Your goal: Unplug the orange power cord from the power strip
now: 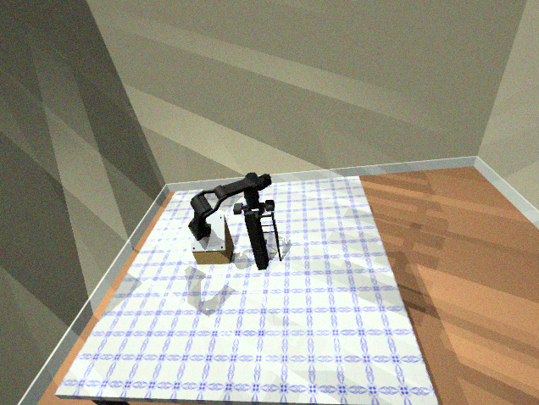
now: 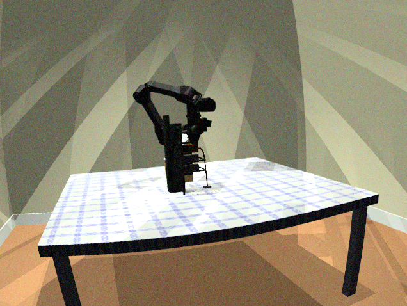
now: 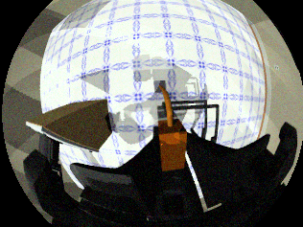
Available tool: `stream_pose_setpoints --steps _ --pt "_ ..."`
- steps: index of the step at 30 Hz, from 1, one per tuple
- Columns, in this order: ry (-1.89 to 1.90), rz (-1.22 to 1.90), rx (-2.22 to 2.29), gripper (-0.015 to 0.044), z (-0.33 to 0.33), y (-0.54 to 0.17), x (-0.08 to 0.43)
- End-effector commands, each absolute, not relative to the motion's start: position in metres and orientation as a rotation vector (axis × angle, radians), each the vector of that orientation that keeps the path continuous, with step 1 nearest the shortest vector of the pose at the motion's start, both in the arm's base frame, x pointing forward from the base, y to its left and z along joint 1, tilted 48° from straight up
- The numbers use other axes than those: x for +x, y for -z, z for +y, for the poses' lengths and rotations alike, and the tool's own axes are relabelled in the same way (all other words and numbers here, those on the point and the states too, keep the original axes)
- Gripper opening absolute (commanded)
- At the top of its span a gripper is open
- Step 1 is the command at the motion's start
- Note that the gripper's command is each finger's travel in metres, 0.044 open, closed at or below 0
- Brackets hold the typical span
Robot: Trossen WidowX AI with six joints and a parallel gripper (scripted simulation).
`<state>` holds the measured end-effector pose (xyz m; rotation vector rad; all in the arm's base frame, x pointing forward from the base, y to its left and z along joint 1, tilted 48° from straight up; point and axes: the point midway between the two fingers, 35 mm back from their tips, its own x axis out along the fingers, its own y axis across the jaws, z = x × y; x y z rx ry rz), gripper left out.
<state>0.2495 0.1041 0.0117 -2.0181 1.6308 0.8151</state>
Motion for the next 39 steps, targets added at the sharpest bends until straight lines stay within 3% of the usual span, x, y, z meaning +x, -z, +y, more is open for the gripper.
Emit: stream_pose_setpoints --steps 1,31,39 --pt "-0.818 1.631 -2.02 0.0 0.106 -0.01 0.249" --pt "-0.821 1.623 -2.019 0.0 0.14 0.023 0.24" --pt "-0.817 1.623 -2.02 0.021 0.135 0.019 0.241"
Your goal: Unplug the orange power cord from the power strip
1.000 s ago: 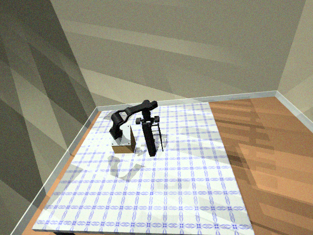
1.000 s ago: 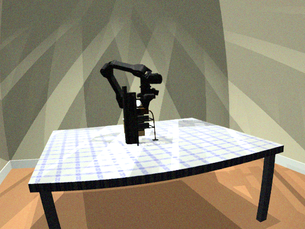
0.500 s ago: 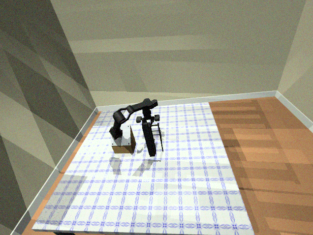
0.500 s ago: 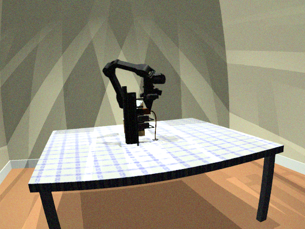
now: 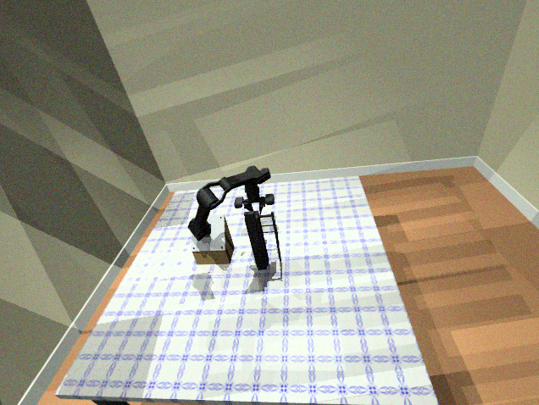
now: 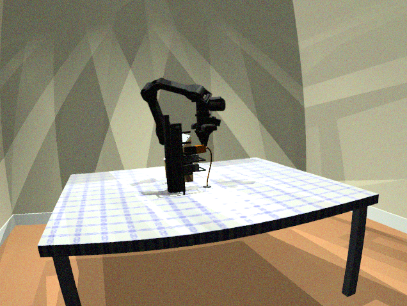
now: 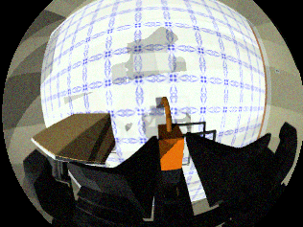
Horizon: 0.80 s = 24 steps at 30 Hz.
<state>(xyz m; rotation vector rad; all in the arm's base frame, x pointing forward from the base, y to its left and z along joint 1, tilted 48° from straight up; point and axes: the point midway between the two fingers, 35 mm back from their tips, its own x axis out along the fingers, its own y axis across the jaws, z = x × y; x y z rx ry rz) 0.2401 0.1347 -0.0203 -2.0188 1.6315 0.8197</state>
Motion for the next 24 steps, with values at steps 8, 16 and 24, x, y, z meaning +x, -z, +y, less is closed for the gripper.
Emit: stream_pose_setpoints --steps 8,16,24 --pt "-0.818 1.621 -2.02 0.042 0.146 0.026 0.239" --pt "-0.819 1.62 -2.018 0.044 0.183 0.055 0.228" --pt "-0.819 1.62 -2.018 0.044 0.183 0.055 0.228"
